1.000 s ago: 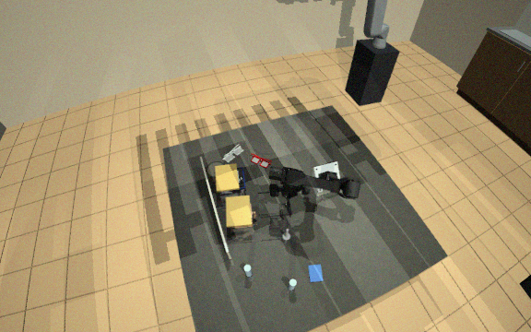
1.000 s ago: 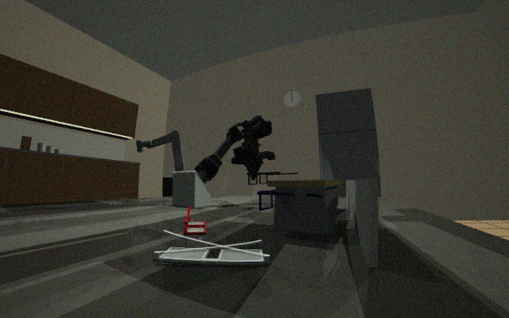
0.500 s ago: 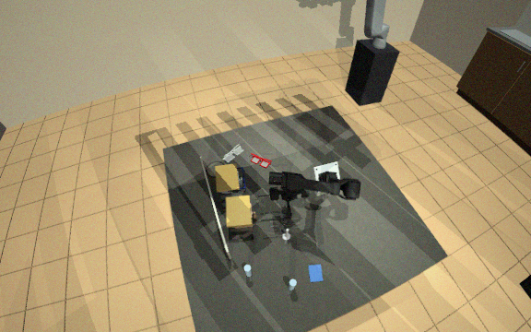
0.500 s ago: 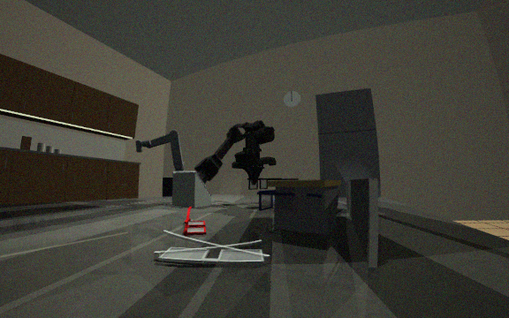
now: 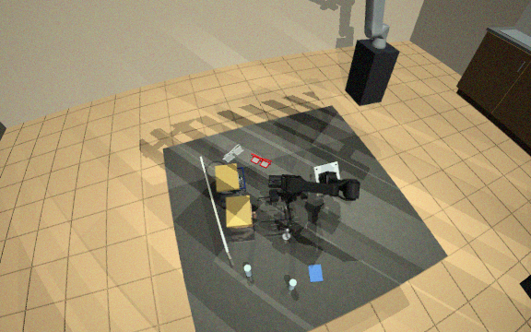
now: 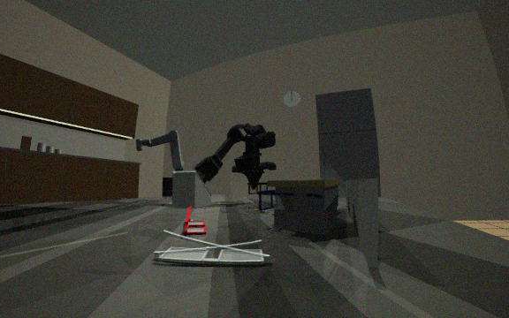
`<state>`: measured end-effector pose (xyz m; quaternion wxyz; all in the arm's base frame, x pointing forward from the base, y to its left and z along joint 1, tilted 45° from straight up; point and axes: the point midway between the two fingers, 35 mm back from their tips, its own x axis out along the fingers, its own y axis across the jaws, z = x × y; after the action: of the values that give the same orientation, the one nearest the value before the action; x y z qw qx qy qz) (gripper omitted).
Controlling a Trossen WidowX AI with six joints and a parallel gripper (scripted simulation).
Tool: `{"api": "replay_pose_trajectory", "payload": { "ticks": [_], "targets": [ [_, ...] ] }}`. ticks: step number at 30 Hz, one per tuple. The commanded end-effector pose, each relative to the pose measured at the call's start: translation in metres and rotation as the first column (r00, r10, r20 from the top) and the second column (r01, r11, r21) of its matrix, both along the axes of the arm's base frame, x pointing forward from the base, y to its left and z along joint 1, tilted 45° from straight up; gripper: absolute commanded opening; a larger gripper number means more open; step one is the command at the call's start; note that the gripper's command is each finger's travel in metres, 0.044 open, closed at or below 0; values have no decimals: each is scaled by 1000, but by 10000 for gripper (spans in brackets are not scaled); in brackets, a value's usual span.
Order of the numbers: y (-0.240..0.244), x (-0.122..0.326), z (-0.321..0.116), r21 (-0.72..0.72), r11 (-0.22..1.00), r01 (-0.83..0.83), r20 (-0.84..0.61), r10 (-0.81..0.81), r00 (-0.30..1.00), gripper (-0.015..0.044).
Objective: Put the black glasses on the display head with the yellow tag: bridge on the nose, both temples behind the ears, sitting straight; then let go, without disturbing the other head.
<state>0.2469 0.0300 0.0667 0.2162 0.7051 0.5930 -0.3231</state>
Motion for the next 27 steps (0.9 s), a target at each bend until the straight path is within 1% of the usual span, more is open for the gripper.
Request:
{"api": "replay_pose_trajectory", "payload": {
  "ticks": [1,10,27],
  "targets": [
    [4,0,-4,7,1000,3,-5,-3,1000,0],
    [6,2,-7,7,1000,4,-3,-4,1000,0],
    [2,26,-10,5,1000,10,3,-10,1000,0]
  ]
}}
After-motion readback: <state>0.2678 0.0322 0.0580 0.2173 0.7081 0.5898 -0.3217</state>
